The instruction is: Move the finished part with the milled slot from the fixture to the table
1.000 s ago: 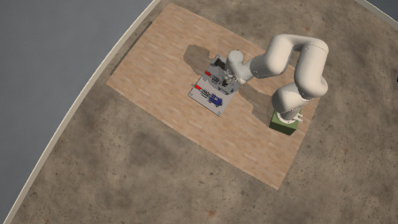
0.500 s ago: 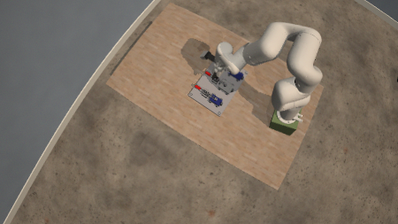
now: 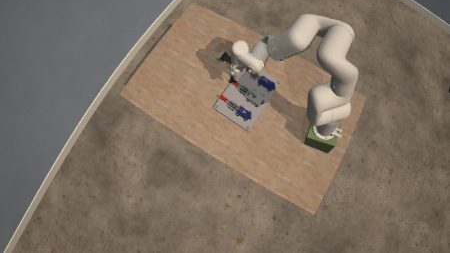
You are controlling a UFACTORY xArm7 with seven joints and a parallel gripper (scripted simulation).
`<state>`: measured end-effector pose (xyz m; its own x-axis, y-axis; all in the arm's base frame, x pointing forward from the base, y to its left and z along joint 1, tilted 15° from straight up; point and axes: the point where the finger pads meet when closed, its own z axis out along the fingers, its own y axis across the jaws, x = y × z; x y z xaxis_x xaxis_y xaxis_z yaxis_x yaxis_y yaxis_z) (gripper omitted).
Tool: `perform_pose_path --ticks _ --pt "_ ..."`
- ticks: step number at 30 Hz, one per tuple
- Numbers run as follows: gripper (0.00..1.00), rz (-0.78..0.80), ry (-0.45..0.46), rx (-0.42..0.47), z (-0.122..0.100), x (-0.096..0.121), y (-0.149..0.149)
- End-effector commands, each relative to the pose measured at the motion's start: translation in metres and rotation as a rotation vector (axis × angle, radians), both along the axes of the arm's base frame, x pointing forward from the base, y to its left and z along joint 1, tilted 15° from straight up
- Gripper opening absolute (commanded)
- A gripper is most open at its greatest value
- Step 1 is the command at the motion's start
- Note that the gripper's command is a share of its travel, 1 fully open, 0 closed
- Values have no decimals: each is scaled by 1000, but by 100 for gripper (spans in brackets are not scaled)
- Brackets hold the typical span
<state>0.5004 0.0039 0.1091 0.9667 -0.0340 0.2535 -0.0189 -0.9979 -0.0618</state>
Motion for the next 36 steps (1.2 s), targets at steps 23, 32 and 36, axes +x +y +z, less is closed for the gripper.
perform_pose_path --ticks 23,32,36 --pt "47 -2 4 -8 -36 14 3" --pt "47 -2 4 -8 -64 21 4" --pt "47 -2 4 -8 -68 22 4"
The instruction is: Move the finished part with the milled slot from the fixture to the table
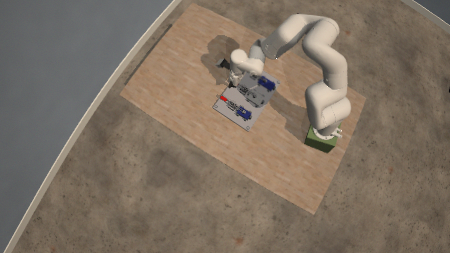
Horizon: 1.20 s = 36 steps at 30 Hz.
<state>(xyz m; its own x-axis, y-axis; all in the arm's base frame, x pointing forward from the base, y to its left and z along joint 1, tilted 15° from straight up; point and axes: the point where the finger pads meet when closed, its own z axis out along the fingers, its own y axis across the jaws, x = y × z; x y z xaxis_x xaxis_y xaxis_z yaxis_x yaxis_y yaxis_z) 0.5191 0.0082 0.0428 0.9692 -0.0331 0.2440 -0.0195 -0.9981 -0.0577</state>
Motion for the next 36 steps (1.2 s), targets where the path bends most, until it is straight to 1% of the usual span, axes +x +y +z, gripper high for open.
perform_pose_path --ticks 1,20,33,36 --pt "47 -2 -6 -4 -2 3 0" --pt "47 -2 -6 -4 -4 4 0" --pt "47 -2 -6 -4 -25 11 1" --pt "47 -2 -6 -4 -26 11 1"
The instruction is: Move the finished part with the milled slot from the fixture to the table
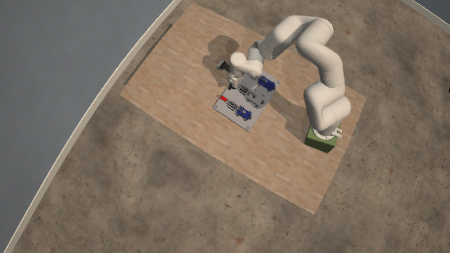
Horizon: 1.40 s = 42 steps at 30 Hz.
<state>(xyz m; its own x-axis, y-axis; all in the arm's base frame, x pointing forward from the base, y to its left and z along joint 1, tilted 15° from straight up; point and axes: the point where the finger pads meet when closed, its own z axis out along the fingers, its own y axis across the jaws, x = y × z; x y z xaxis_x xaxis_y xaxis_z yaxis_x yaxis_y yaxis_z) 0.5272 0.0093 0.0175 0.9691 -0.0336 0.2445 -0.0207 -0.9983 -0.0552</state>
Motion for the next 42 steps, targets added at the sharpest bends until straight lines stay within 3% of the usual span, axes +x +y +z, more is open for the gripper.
perform_pose_path --ticks 1,17,18,42 --pt "47 -1 -6 -2 -2 3 0" --pt "47 -1 -6 -2 -4 4 0" --pt "0 -1 -6 -2 -4 4 0" --pt "0 -1 -6 -2 -4 4 0"
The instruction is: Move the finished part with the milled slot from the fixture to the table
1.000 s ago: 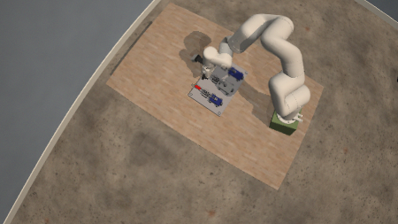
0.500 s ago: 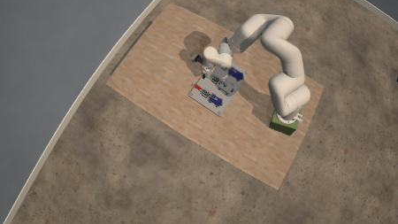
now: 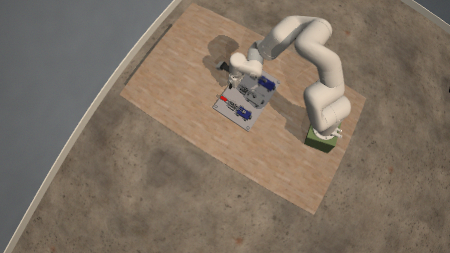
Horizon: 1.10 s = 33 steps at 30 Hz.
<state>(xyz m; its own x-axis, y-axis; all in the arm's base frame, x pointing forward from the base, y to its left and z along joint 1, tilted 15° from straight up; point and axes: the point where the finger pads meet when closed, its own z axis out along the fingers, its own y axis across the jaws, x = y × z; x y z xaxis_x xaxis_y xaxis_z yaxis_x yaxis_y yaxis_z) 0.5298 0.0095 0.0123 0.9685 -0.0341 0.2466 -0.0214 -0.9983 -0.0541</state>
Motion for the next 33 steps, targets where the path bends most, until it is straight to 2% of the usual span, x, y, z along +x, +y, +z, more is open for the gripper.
perform_pose_path --ticks 1,33 --pt "0 0 -4 0 1 1 0" --pt "0 0 -4 0 4 0 0"
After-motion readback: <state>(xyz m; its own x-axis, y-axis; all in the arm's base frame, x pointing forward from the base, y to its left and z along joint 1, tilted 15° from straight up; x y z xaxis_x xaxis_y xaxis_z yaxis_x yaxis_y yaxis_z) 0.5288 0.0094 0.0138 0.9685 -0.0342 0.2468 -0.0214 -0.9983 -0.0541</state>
